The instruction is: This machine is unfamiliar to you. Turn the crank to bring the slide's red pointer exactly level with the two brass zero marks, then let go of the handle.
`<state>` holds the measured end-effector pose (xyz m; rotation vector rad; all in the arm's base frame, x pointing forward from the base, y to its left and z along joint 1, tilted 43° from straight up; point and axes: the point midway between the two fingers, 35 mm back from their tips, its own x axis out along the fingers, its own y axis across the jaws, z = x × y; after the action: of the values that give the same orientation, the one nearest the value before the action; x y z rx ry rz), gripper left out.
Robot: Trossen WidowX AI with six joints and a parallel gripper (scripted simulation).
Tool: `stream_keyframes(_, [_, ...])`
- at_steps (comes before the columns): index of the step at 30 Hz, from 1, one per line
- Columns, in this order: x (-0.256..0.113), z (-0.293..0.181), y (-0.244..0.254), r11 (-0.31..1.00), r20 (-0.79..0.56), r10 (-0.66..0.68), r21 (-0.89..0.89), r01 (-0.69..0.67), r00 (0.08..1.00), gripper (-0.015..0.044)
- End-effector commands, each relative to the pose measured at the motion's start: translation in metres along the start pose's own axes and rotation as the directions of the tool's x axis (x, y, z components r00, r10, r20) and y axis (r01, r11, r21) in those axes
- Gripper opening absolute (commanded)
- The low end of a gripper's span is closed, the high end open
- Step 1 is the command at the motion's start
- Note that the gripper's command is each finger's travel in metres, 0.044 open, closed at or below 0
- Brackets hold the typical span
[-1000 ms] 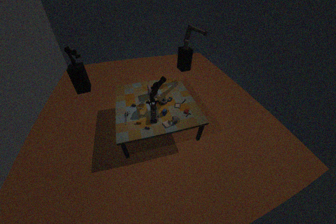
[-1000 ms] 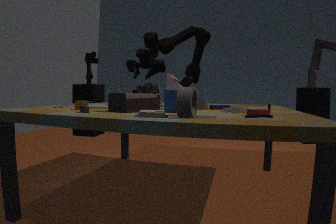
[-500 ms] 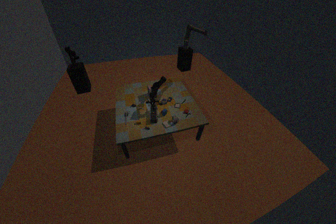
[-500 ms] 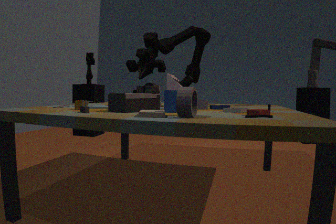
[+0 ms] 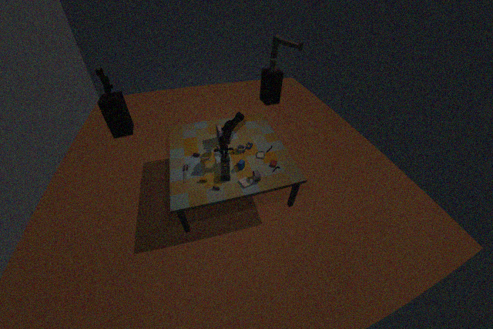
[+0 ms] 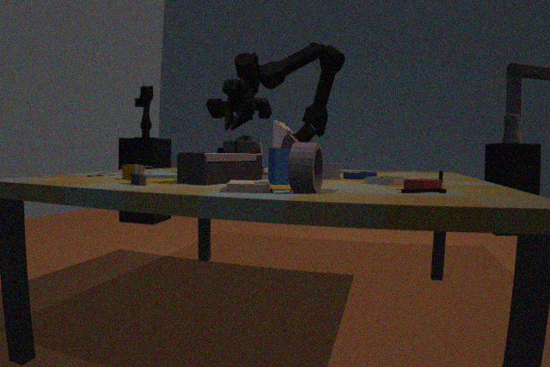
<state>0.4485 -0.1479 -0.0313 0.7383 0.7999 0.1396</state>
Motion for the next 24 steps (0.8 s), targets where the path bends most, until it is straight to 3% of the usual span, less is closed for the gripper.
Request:
stream_keyframes(1, [0.0001, -0.0001, 0.0, 1.0, 0.0, 0.0, 0.0, 0.0, 1.0, 0.0157])
stream_keyframes(11, [0.0001, -0.0001, 0.0, 1.0, 0.0, 0.0, 0.0, 0.0, 1.0, 0.042])
stream_keyframes(13, [0.0001, -0.0001, 0.0, 1.0, 0.0, 0.0, 0.0, 0.0, 1.0, 0.044])
stream_keyframes(24, [0.0001, -0.0001, 0.0, 1.0, 0.0, 0.0, 0.0, 0.0, 1.0, 0.0151])
